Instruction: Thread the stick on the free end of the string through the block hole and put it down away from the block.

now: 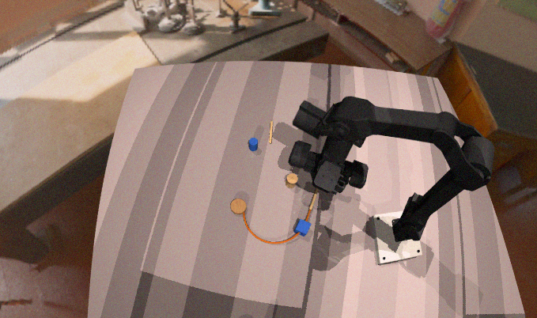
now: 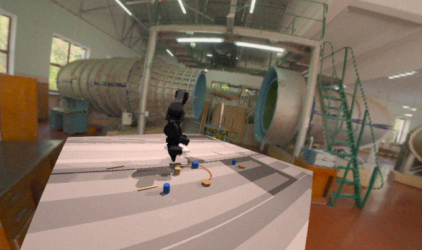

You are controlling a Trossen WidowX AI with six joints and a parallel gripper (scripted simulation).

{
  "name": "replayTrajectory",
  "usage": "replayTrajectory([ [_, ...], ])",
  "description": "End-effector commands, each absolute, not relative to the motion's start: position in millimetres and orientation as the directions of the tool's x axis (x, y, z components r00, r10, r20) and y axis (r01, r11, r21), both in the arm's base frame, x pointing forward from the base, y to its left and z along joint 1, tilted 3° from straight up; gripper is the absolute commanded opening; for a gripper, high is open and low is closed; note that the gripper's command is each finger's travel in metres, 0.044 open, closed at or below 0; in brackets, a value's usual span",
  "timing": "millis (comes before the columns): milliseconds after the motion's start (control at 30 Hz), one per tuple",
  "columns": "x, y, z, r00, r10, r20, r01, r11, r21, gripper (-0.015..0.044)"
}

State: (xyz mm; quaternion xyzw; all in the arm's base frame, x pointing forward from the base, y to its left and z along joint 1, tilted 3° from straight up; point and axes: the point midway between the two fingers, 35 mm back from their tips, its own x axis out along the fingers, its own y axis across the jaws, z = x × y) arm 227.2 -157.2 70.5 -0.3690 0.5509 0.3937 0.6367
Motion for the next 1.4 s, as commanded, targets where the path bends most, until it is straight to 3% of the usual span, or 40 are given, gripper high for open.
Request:
replayTrajectory([
  [0, 224.9, -158.3, 107.4, 0.103, 0.079, -0.992, -0.908, 0.414, -0.062, 0.021],
  [133, 224.9, -158.3, 107.4, 0.103, 0.079, -0.992, -0.908, 0.414, -0.062, 0.021],
  [433, 226.6, -160.3, 124.0, 0.114, 0.069, -0.991, -0.905, 0.418, -0.075, 0.044],
  [1367, 226.6, -160.5, 129.8, 0.116, 0.068, -0.991, -0.904, 0.422, -0.077, 0.044],
])
